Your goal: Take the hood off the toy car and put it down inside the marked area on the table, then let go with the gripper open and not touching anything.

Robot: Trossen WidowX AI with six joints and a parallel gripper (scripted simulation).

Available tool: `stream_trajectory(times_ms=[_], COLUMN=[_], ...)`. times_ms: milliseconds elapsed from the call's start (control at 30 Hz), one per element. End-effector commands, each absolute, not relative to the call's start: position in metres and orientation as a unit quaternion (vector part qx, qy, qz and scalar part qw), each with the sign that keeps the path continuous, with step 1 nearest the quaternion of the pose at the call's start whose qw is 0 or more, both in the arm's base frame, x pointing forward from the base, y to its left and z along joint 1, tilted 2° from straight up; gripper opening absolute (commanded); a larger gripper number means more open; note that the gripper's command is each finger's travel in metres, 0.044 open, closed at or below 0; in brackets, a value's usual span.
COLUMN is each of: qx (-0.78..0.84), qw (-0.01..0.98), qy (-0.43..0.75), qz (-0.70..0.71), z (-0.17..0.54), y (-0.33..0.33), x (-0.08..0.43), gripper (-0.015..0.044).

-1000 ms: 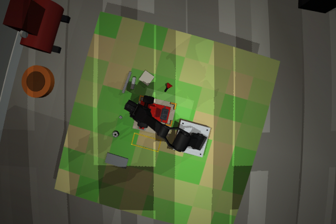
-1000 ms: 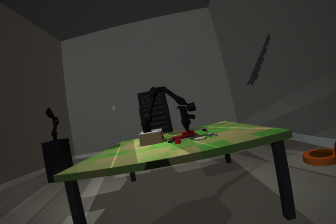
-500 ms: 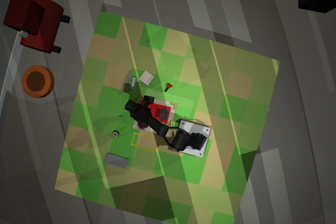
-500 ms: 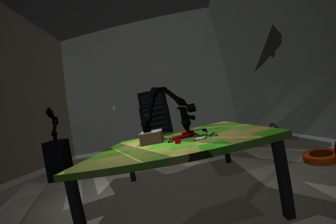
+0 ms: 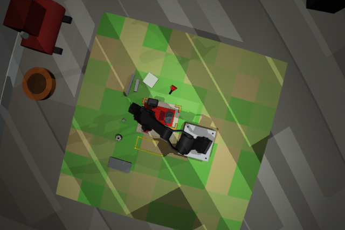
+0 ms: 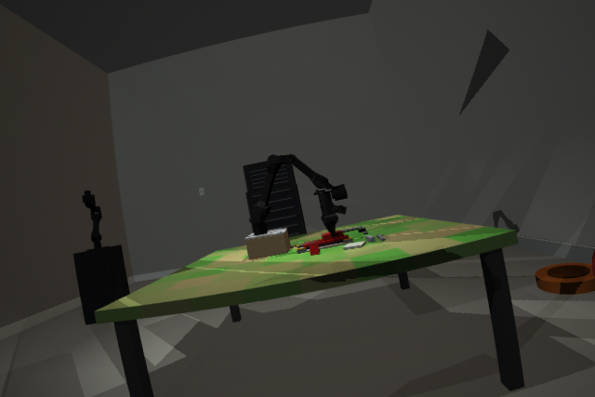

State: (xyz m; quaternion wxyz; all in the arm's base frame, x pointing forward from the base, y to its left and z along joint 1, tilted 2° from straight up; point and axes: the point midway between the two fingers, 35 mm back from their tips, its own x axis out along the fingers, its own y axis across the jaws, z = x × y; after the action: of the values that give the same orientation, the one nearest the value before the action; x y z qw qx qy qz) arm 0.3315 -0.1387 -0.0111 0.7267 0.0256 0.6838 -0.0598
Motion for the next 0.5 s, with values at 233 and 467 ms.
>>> stream_trajectory(times_ms=[233,467], qx=[0.026,0.026], qw=[0.727,0.727], qy=[0.684,0.684], qz=[-0.060,-0.060], z=[-0.0107,-0.0085], y=[-0.1387,-0.1386], x=[0.3315,0.3315], gripper=[0.0282,0.0117])
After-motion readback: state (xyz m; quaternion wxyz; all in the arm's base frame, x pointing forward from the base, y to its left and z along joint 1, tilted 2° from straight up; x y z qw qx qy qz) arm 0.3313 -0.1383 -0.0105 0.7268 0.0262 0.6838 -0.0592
